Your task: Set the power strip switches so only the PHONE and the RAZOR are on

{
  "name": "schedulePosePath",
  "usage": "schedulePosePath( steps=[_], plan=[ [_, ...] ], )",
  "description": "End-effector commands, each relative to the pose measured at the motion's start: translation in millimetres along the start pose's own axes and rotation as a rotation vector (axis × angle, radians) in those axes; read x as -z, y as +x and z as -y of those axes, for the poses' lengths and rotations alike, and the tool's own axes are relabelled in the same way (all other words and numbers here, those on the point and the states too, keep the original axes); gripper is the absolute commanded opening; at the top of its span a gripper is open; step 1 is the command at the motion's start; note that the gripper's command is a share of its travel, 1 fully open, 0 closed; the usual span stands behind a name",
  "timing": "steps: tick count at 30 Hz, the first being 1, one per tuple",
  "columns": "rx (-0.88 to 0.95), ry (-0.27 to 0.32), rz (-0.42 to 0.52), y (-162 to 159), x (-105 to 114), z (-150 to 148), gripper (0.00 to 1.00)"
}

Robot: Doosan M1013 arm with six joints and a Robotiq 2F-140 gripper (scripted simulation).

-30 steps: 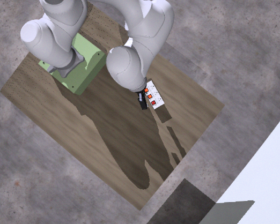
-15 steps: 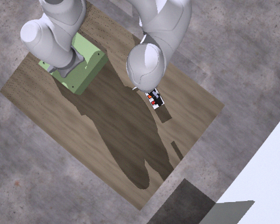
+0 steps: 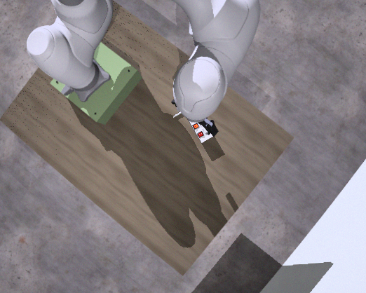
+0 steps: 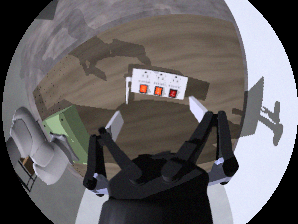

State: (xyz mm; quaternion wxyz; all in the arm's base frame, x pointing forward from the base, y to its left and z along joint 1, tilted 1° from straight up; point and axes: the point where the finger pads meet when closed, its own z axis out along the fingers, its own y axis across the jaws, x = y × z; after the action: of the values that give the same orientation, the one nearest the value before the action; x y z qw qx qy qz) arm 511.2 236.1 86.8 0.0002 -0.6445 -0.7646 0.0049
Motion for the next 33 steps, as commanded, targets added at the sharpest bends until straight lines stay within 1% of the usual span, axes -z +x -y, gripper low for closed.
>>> schedulePosePath(
  steps=[1,8,11,13,17,19,20,21,25,29,31,32,33],
  plan=[
    [0.008,0.007,-0.001,1,-1,0,1.0],
    [0.009,0.007,-0.001,1,-1,0,1.0],
    [0.061,0.007,-0.001,1,-3,0,1.0],
    [0.161,0.007,-0.001,0,-8,-1,1.0],
    [0.478,0.006,-0.001,-1,-22,-4,1.0],
    [0.478,0.006,-0.001,-1,-22,-4,1.0],
    [0.603,0.006,-0.002,-1,-26,-5,1.0],
    [0.676,0.006,0.0,-2,-31,-6,1.0],
    [0.919,0.006,0.008,-3,-45,-9,1.0],
    [1.161,0.006,0.002,-4,-51,-10,1.0],
    [1.199,0.005,-0.002,-4,-52,-10,1.0],
    [1.199,0.005,-0.002,-4,-52,-10,0.0],
    [1.199,0.005,-0.002,-4,-52,-10,0.0]
  ],
)
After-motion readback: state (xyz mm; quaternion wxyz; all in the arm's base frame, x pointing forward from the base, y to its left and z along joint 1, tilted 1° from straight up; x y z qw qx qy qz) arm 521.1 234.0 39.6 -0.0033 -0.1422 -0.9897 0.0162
